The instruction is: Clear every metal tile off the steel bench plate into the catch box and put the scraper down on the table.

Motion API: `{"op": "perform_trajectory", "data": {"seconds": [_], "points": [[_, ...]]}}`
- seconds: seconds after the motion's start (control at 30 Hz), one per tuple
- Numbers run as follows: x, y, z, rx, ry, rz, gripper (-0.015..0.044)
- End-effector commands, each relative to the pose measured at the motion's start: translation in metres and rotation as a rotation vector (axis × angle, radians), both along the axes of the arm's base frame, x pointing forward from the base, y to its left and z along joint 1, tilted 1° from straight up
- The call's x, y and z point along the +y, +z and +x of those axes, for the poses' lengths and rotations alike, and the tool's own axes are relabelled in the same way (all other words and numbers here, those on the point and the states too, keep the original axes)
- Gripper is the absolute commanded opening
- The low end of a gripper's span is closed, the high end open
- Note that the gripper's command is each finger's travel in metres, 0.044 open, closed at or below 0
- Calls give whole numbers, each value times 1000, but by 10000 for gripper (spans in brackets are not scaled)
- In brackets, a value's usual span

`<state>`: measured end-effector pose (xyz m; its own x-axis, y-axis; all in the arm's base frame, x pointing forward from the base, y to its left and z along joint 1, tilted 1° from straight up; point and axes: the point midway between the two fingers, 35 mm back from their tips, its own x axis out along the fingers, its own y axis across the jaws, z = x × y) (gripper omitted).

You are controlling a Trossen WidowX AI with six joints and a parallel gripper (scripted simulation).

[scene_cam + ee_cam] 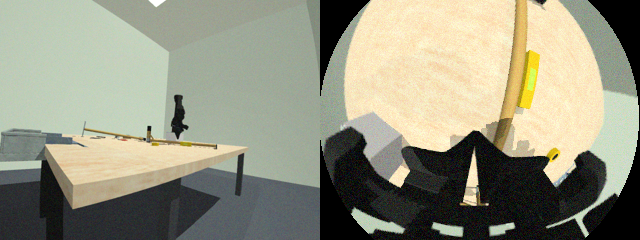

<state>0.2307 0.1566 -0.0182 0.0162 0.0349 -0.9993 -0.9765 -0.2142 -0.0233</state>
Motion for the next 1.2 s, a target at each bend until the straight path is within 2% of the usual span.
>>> {"op": "perform_trajectory", "data": {"seconds": [0.0,0.37,1.17], "points": [[-2,-12,-5,9,-7,-3,0],[-5,-37,-11,9,-11,-3,0],[1,-35,10,8,-11,-3,0]]}}
